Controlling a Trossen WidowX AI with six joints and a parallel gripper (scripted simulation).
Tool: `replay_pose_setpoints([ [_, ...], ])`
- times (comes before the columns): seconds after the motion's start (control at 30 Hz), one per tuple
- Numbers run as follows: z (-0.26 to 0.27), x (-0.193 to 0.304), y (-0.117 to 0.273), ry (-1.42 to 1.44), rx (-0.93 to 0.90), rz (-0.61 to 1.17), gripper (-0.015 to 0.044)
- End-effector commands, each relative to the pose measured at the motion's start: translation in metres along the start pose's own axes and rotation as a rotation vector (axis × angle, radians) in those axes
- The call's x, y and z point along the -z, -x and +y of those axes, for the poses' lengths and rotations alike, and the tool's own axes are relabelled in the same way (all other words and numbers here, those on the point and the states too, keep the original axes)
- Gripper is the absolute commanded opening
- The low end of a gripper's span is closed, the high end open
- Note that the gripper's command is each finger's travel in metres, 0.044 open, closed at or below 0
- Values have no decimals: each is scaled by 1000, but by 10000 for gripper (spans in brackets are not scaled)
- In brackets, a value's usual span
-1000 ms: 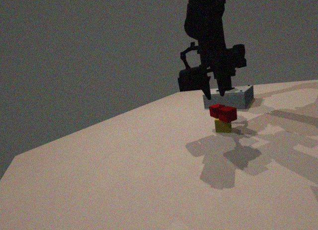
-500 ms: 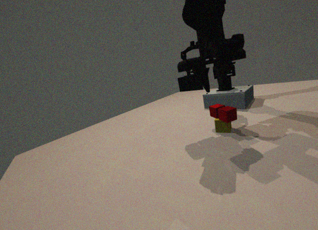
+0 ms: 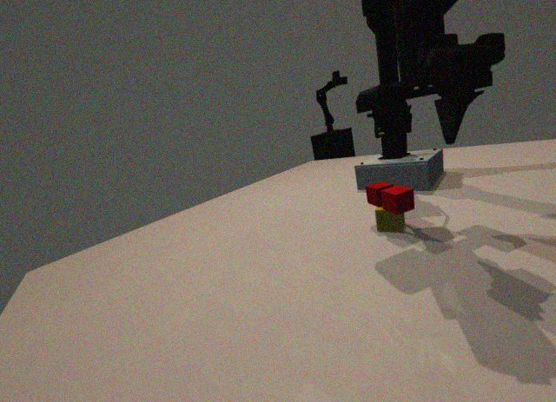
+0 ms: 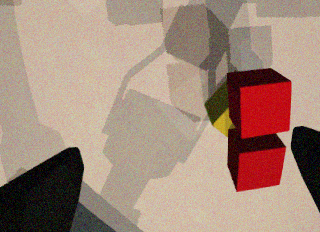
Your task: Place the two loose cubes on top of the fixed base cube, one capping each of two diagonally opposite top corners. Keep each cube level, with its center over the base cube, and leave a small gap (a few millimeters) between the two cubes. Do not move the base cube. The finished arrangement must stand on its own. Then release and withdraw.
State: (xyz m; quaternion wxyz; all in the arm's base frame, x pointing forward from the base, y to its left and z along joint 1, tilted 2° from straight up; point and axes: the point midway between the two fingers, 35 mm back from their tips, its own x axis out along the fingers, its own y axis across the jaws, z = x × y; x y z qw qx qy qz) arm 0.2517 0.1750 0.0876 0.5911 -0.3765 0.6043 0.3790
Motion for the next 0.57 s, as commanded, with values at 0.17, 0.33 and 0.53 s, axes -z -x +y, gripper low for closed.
replay_pose_setpoints([
  [0.17, 54, -37, 3, 5, -10, -7, 400],
  [0.33, 54, -37, 3, 5, -10, -7, 400],
  [0.53, 54, -37, 3, 5, -10, -7, 400],
])
